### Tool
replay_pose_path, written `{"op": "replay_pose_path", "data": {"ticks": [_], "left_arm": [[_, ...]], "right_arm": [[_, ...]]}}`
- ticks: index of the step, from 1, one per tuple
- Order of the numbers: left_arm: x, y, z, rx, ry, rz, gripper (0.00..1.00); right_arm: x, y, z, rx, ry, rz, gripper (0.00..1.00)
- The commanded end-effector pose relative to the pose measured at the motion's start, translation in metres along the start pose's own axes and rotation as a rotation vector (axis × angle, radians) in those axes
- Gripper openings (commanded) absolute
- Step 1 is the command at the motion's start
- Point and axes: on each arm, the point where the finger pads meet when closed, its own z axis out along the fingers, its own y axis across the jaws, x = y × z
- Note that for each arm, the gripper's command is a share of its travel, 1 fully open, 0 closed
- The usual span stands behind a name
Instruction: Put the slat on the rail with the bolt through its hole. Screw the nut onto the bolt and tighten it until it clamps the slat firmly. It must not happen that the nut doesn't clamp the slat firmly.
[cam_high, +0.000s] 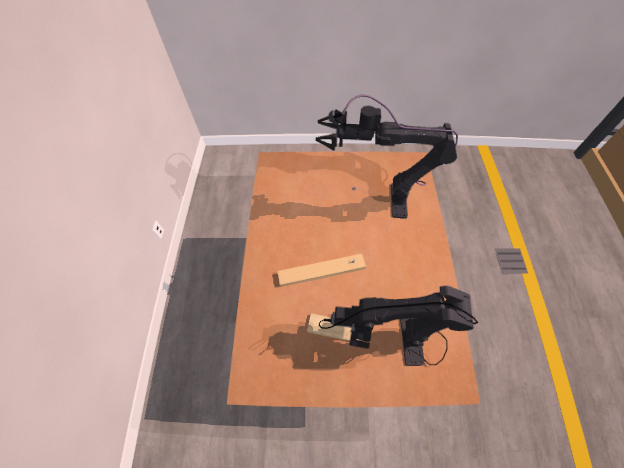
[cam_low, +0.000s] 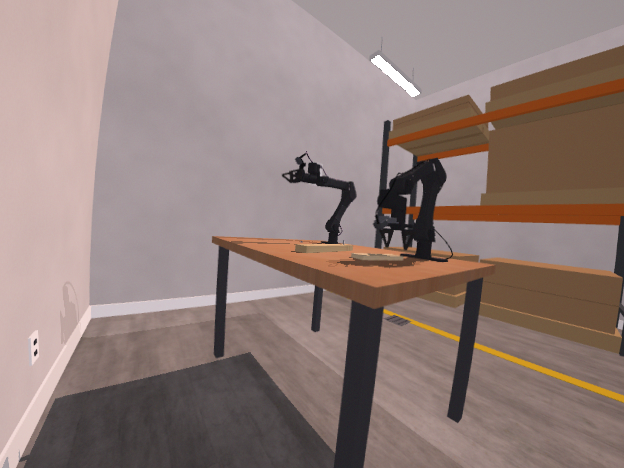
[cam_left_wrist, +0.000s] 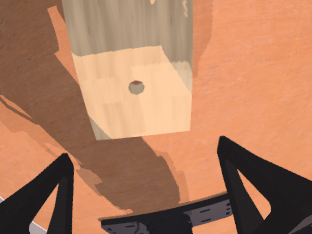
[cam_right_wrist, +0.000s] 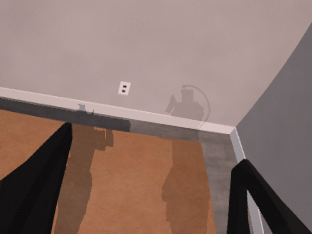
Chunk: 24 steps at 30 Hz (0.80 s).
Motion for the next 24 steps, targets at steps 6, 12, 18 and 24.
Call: {"op": "replay_pose_path", "data": {"ticks": [6, 12, 18, 24], "left_arm": [[-0.007, 0.0, 0.014, -0.011, -0.018, 0.02, 1.0], [-0.007, 0.0, 0.02, -0.011, -0.018, 0.02, 1.0], [-0.007, 0.0, 0.028, -0.011, -0.018, 0.02, 1.0], [-0.007, 0.0, 0.036, -0.011, -0.019, 0.02, 1.0]], "right_arm": [[-0.009, 0.0, -0.003, -0.003, -0.026, 0.0, 1.0], [-0.009, 0.0, -0.003, -0.003, -0.026, 0.0, 1.0], [-0.009, 0.0, -0.003, -0.003, -0.026, 0.0, 1.0], [-0.009, 0.0, -0.003, -0.003, -0.026, 0.0, 1.0]]}}
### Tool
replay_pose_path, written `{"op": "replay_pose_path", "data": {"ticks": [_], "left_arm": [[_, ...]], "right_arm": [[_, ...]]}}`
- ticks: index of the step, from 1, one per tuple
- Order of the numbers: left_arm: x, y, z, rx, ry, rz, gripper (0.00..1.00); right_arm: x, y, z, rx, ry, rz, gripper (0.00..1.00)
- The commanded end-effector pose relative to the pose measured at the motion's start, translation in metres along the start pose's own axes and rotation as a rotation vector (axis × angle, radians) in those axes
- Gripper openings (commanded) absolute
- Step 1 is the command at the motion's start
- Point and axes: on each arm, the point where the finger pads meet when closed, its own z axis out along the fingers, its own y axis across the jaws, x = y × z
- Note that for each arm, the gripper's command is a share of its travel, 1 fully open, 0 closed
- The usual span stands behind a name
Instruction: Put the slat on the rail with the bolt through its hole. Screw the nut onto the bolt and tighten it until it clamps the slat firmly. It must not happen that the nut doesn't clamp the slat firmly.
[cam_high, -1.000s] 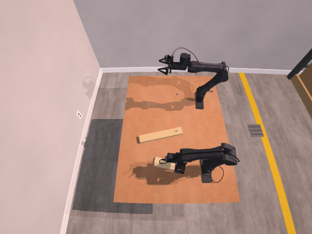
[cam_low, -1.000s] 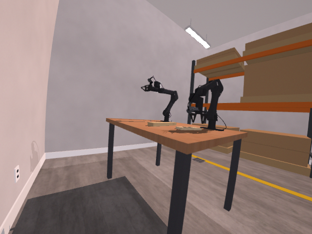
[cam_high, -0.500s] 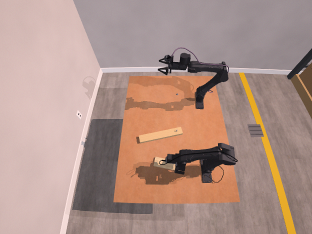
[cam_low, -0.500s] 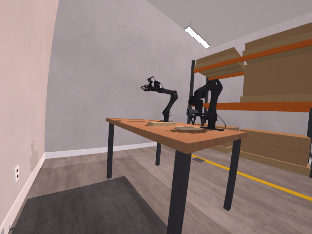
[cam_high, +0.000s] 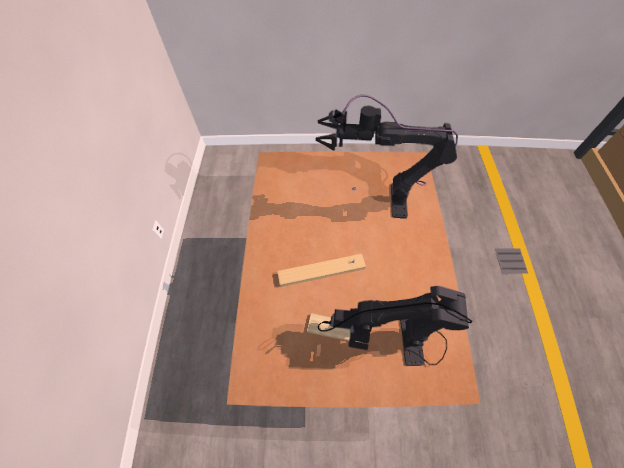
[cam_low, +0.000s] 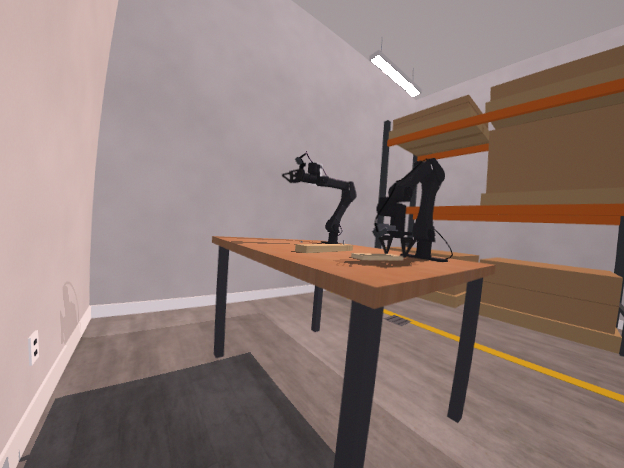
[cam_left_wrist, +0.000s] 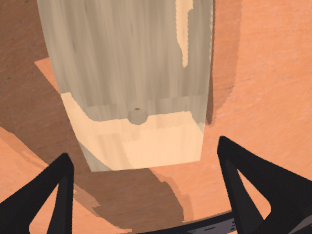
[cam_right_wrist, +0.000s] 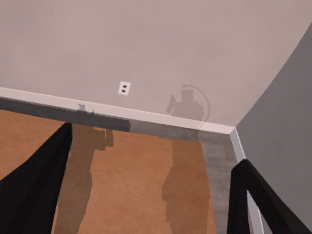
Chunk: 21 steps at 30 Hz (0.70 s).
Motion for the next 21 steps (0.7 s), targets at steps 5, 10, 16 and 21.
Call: {"op": "replay_pose_path", "data": {"ticks": [5, 10, 16, 21], "left_arm": [[-0.0058, -0.0002, 0.0099, -0.012, -0.023, 0.02, 1.0], [-0.0055, -0.0002, 0.013, -0.012, -0.023, 0.02, 1.0], [-0.0075, -0.0001, 0.0111, -0.013, -0.033, 0.02, 1.0], [-0.0075, -0.0001, 0.0111, -0.013, -0.033, 0.02, 1.0]], "right_arm": [[-0.0092, 0.0002, -0.0026, -0.003, -0.026, 0.0, 1.0], [-0.0092, 0.0002, -0.0026, -0.003, -0.026, 0.0, 1.0], [-0.0092, 0.0002, -0.0026, -0.003, -0.026, 0.0, 1.0], [-0.0092, 0.0002, -0.0026, -0.003, -0.026, 0.0, 1.0]]}}
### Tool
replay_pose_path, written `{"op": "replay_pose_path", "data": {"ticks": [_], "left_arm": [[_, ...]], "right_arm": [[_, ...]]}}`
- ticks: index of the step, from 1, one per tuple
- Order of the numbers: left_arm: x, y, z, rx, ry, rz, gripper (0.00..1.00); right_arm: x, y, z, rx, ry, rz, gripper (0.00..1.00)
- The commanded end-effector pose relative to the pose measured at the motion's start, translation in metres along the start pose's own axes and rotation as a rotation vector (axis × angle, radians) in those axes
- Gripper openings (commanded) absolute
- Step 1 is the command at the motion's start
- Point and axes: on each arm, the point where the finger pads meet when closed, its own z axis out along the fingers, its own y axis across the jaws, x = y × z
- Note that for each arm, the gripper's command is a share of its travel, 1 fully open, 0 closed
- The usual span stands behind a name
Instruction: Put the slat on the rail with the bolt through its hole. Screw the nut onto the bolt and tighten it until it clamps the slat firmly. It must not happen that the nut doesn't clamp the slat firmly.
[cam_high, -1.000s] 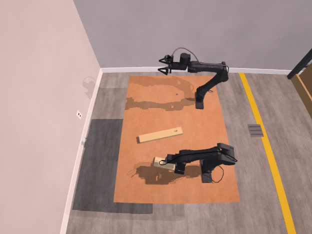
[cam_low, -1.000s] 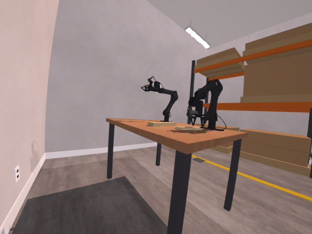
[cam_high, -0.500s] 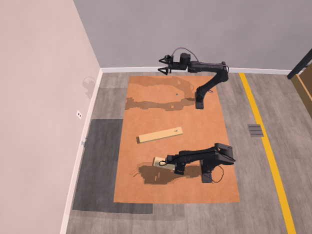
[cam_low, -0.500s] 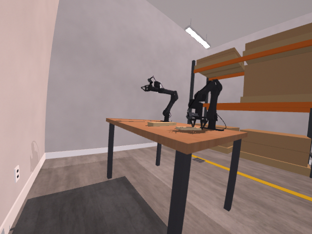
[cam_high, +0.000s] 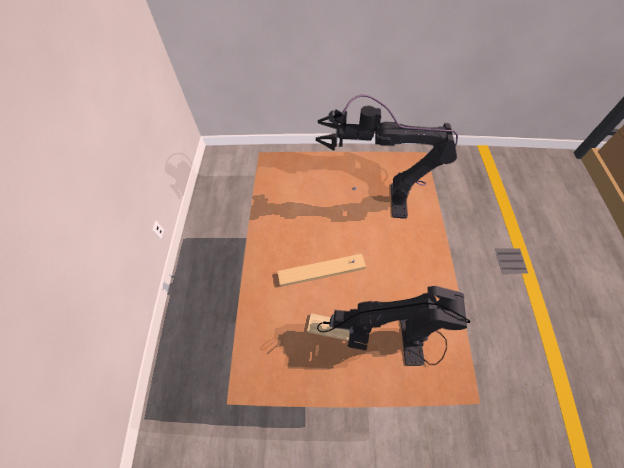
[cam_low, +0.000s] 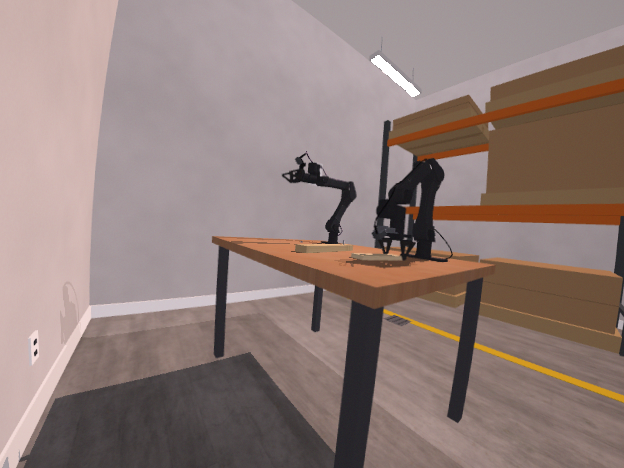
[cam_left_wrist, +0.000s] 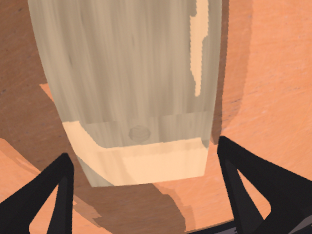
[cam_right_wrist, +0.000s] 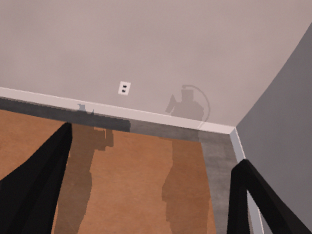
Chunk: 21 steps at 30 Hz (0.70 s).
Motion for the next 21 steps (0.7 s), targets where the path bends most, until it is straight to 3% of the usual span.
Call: {"op": "replay_pose_path", "data": {"ticks": [1, 15, 16, 21], "left_arm": [[-0.0042, -0.0004, 0.0014, -0.011, -0.018, 0.02, 1.0], [-0.0041, -0.0004, -0.0009, -0.004, -0.016, 0.008, 1.0], [-0.0037, -0.0002, -0.0011, -0.003, -0.015, 0.006, 0.89], [-0.0023, 0.0002, -0.0016, -0.001, -0.009, 0.0, 0.82]], "right_arm": [[-0.0092, 0.0002, -0.0026, -0.003, -0.026, 0.0, 1.0], [-0.0092, 0.0002, -0.0026, -0.003, -0.026, 0.0, 1.0], [-0.0092, 0.0002, -0.0026, -0.003, -0.026, 0.0, 1.0], [-0.0092, 0.0002, -0.0026, -0.003, -0.026, 0.0, 1.0]]}}
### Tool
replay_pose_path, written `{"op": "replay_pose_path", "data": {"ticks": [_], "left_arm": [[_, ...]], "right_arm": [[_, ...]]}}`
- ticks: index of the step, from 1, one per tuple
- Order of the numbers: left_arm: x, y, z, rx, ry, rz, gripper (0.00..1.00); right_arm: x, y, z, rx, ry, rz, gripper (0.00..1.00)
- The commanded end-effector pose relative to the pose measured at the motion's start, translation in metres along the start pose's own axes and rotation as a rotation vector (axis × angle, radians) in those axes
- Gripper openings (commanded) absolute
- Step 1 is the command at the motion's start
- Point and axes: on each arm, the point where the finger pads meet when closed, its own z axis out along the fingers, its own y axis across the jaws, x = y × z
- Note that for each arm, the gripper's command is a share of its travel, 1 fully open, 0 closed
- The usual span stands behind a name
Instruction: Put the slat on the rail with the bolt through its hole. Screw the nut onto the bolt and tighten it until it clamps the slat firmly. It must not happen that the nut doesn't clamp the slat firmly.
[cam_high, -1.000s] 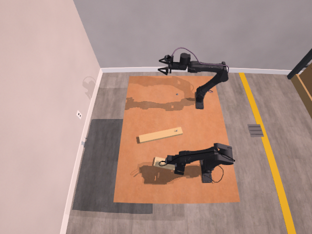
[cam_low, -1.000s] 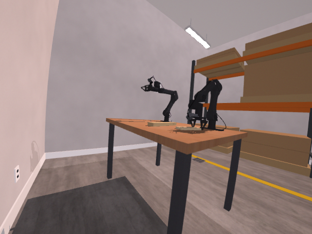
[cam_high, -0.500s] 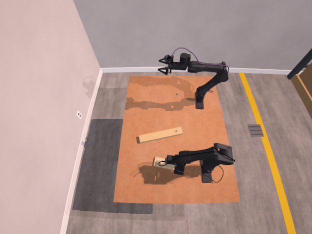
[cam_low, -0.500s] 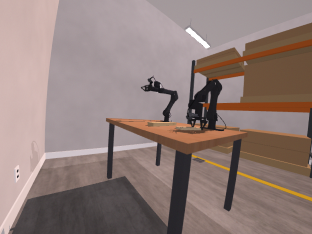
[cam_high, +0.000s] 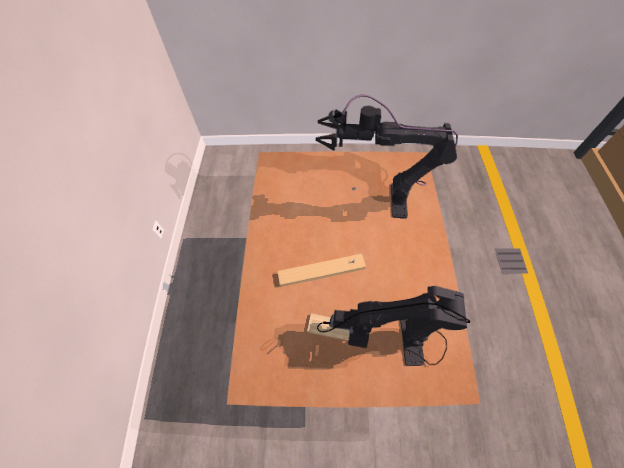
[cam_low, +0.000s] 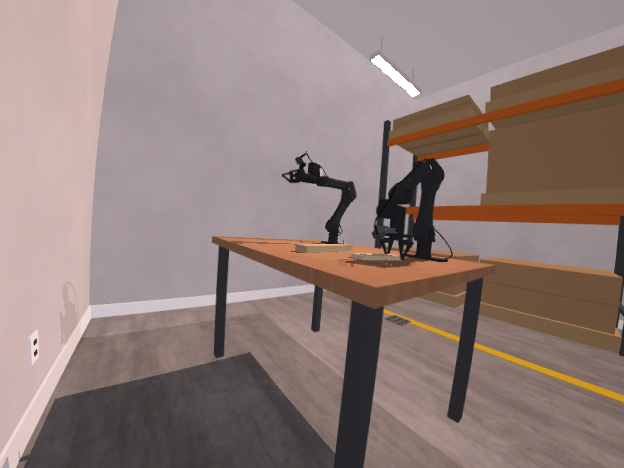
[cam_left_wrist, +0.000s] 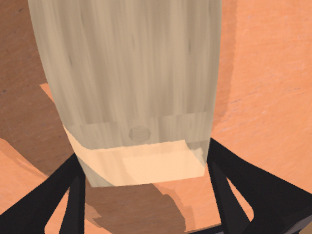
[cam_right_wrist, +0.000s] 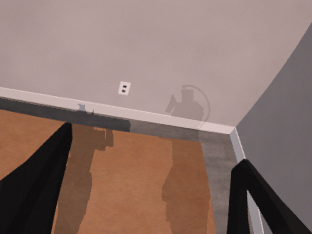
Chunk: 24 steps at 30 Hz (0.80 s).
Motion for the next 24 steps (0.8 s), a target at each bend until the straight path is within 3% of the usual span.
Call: {"op": "replay_pose_path", "data": {"ticks": [1, 7, 24], "left_arm": [[-0.0021, 0.0002, -0.0016, -0.001, -0.008, 0.0, 0.8], [-0.0021, 0.0002, -0.0016, -0.001, -0.008, 0.0, 0.72], [-0.0021, 0.0002, -0.0016, -0.001, -0.008, 0.0, 0.72]], "right_arm": [[-0.0092, 0.0002, -0.0026, -0.003, -0.026, 0.0, 1.0], [-0.0092, 0.0002, -0.0026, -0.003, -0.026, 0.0, 1.0], [-0.0092, 0.0002, -0.0026, -0.003, -0.026, 0.0, 1.0]]}}
